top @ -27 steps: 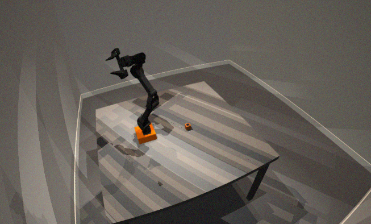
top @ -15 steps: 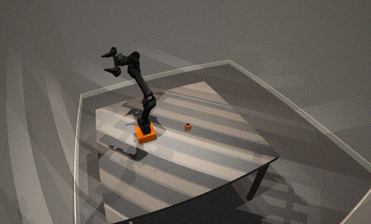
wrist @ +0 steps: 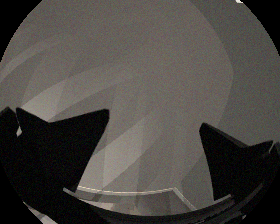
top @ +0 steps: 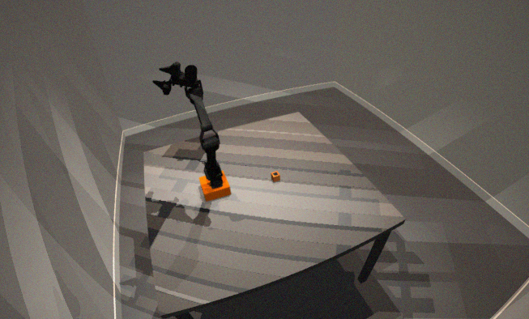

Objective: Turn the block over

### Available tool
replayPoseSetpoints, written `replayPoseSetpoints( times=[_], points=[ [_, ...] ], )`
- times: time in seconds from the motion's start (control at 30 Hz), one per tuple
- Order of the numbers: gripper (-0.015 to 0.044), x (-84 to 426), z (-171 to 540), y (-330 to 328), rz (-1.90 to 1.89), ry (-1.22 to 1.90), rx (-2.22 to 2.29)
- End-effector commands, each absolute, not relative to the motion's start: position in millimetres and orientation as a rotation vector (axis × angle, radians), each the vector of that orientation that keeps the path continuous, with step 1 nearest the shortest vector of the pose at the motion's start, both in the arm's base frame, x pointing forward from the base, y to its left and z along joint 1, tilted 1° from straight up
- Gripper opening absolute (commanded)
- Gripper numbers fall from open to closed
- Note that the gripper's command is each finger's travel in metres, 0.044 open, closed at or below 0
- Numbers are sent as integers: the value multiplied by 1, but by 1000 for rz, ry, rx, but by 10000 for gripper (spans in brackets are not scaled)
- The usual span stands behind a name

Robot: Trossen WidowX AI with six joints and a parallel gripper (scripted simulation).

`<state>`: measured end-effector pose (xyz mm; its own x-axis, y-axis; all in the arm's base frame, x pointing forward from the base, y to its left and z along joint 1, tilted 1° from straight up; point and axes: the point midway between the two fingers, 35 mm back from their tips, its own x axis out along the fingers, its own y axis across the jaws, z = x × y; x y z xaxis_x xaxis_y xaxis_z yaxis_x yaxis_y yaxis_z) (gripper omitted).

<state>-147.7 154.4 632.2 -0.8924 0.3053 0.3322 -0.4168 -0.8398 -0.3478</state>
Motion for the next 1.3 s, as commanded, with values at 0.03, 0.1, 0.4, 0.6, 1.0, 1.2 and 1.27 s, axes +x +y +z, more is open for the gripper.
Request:
replayPoseSetpoints(
  times=[0.03, 0.1, 0.4, 0.6, 1.0, 1.2, 1.27],
  points=[
    [440, -123, 610, 223, 2511, -399, 292],
    [440, -107, 598, 249, 2429, -329, 261],
    [440, -10, 539, 334, 2041, -74, 143],
    [440, 72, 487, 365, 1775, 117, 78],
    [440, 223, 398, 347, 1289, 383, 4],
    [440, 291, 336, 313, 1047, 562, -36],
    [440, 312, 314, 296, 960, 628, -48]
  ],
)
